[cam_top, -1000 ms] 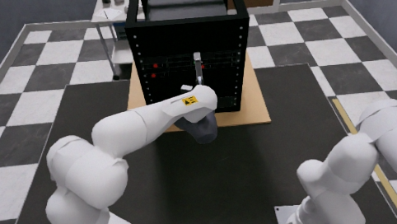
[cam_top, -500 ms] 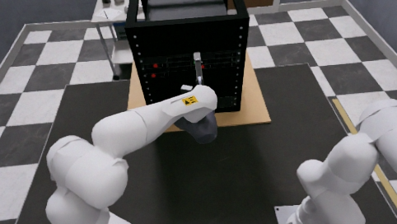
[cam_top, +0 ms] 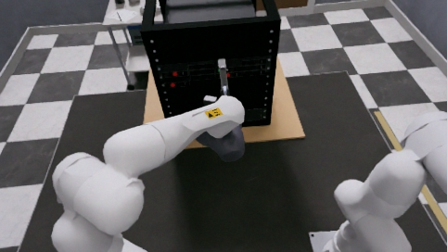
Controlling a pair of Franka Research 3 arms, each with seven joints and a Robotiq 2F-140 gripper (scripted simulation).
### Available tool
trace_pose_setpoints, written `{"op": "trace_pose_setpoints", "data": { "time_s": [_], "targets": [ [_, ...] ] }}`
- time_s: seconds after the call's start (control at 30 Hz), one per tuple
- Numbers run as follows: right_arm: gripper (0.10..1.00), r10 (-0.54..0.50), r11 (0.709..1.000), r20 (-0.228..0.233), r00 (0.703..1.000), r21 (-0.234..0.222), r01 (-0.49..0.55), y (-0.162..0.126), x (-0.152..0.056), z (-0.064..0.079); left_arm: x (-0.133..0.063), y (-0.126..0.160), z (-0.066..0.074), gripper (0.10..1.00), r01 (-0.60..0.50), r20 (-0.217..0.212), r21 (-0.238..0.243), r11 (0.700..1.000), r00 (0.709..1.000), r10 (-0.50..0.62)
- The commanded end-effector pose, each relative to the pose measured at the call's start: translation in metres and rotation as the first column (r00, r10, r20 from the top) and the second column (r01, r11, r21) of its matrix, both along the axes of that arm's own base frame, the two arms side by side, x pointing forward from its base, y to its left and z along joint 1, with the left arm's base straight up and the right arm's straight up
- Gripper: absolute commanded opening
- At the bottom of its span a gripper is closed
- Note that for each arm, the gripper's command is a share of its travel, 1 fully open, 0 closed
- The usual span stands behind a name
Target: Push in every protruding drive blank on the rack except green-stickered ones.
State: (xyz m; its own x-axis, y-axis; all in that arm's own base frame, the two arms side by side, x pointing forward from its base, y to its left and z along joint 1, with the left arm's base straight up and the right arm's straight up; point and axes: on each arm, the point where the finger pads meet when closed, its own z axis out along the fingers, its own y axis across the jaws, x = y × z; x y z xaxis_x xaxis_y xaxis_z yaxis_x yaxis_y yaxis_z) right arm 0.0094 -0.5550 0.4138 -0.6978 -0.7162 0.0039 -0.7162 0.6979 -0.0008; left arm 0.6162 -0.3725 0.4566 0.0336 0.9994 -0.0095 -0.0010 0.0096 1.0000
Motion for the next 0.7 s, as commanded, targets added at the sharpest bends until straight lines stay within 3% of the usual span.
{"op": "trace_pose_setpoints", "data": {
  "time_s": [0.0,0.33,0.67],
  "targets": [
    [1.000,0.003,1.000,0.002,1.000,0.003,-0.004,0.001,0.000,-0.001,0.000,0.001,-0.001,1.000,0.001,-0.001,0.010,1.000,1.000,-0.001],
    [1.000,0.003,1.000,0.002,1.000,0.003,-0.004,0.001,0.000,-0.001,-0.001,0.012,-0.003,1.000,0.001,-0.001,0.010,1.000,1.000,-0.001],
    [1.000,0.003,1.000,0.002,1.000,0.003,-0.004,0.001,0.000,-0.001,-0.004,0.048,-0.009,1.000,0.001,-0.001,0.010,1.000,1.000,-0.001]
  ]
}}
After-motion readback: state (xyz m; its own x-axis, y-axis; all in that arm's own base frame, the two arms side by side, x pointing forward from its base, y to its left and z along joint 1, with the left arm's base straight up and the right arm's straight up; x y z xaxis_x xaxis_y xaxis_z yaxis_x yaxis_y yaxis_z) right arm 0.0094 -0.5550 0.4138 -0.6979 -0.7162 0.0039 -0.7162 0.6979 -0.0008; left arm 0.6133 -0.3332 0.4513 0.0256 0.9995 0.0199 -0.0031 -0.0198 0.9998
